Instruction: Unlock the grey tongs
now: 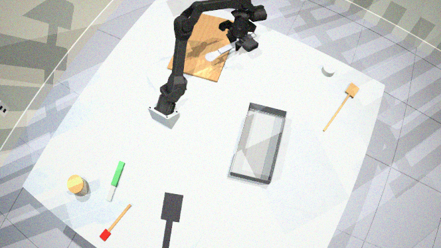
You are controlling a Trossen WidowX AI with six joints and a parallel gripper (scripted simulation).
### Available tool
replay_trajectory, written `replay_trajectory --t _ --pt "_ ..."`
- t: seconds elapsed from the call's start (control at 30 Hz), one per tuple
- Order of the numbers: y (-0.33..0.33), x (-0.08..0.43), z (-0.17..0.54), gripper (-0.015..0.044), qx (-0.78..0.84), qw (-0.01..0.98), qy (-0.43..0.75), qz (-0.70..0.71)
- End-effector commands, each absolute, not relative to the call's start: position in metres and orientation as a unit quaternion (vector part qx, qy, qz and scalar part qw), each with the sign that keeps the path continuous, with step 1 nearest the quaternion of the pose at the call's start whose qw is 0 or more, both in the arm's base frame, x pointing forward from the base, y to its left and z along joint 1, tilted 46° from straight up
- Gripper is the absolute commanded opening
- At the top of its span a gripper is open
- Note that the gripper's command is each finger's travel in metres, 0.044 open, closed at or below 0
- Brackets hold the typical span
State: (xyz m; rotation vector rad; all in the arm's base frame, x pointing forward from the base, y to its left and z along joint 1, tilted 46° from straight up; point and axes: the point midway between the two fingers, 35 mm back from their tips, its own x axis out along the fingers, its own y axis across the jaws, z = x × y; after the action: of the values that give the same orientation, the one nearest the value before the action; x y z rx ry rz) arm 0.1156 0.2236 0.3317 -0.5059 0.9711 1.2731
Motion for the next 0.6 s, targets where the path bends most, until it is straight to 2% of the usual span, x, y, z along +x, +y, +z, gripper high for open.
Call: replay_trajectory --t 0.0,0.57 --pt "0.223 0.104 0.335 -0.0150 -0.236 0.669 0.419 0.567" --pt "0.226 0.056 0.344 -0.0150 -0.292 0.656 0.371 0.589"
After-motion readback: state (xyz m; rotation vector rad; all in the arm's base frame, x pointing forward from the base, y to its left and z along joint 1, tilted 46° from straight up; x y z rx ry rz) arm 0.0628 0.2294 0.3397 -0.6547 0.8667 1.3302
